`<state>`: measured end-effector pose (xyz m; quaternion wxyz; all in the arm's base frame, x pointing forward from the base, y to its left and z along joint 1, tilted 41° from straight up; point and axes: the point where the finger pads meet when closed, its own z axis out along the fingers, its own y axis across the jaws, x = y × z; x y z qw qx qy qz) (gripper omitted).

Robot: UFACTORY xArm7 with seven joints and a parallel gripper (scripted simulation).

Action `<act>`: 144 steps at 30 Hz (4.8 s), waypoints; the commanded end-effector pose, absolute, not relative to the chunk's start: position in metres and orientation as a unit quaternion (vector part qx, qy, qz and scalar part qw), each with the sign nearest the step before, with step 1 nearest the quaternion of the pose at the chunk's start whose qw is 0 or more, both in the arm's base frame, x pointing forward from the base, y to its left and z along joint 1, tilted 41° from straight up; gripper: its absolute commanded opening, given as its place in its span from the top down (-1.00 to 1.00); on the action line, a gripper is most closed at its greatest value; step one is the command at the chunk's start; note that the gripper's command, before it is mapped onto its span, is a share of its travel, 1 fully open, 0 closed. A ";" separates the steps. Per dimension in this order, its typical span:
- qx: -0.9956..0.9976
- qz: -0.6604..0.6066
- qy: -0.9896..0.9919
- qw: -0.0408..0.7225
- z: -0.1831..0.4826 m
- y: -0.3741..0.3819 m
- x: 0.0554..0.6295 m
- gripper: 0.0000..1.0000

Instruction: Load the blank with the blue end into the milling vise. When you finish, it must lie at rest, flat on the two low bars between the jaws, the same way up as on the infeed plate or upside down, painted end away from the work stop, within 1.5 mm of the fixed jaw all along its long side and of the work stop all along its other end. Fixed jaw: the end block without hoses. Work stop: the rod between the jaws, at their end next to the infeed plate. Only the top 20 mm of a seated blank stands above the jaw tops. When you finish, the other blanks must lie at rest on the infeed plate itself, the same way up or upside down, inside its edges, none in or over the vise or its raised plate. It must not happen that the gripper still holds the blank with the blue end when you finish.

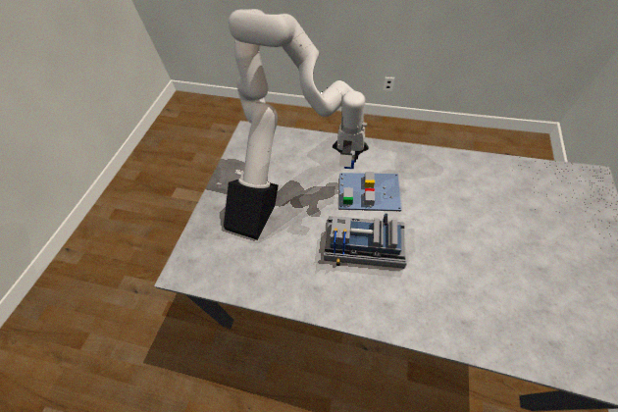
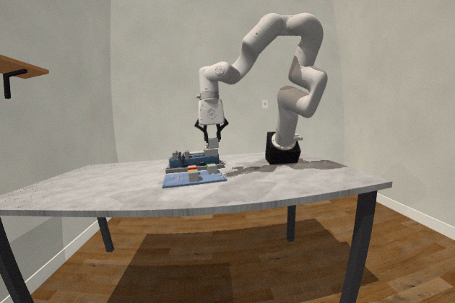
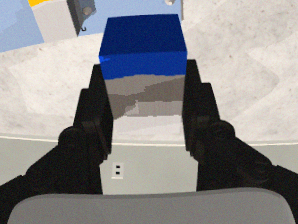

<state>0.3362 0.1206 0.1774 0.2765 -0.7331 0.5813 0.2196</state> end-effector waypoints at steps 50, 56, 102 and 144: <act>-0.731 0.214 0.586 0.276 0.102 0.036 0.434 1.00; -0.731 0.217 0.585 0.276 0.086 0.020 0.453 1.00; -0.731 0.216 0.585 0.276 0.020 -0.052 0.536 1.00; -0.732 0.217 0.584 0.276 0.008 -0.064 0.553 1.00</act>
